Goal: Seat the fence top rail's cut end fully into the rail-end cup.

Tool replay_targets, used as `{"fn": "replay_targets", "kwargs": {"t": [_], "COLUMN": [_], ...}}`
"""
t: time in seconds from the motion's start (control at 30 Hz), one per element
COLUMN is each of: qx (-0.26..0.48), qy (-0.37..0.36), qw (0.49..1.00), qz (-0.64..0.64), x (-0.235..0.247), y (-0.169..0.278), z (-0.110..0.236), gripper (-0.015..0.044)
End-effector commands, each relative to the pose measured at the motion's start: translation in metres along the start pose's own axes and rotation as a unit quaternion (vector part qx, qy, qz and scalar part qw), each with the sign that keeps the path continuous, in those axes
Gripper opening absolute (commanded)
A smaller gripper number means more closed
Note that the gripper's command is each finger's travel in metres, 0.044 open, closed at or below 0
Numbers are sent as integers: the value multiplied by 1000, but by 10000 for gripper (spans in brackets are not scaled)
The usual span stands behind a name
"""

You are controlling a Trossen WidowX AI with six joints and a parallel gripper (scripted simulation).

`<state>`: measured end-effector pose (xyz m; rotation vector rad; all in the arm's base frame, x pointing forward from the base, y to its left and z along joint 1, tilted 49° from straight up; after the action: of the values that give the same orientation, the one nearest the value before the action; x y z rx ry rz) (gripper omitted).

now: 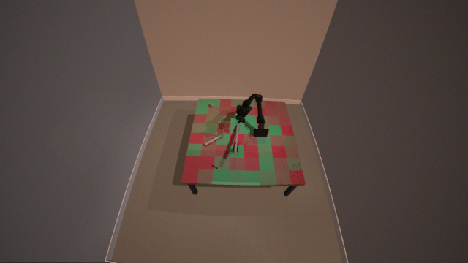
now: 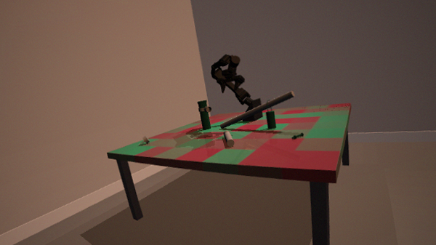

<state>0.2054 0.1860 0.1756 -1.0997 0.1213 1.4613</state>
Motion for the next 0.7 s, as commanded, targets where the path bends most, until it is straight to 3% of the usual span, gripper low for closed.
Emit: {"fn": "replay_targets", "kwargs": {"t": [0.0, 0.23, 0.47, 0.67], "qx": [-3, 9, 54, 60], "qy": [10, 52, 92, 95], "qw": [998, 953, 849, 836], "qz": [61, 299, 518, 538], "x": [-14, -65, -118, -124], "y": [-7, -25, -32, -32], "z": [-4, -20, -32, -33], "gripper": [440, 440, 440, 440]}}
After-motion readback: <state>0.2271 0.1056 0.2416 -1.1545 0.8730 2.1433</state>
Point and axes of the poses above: the point midway between the two fingers, 35 mm back from their tips, its own z axis back along the fingers, its own x axis across the jaws, y = z × x, the point moved 10 cm from there along z, back along the fingers, and after that the axes turned 13 degrees about -z, right-handed, at the moved point
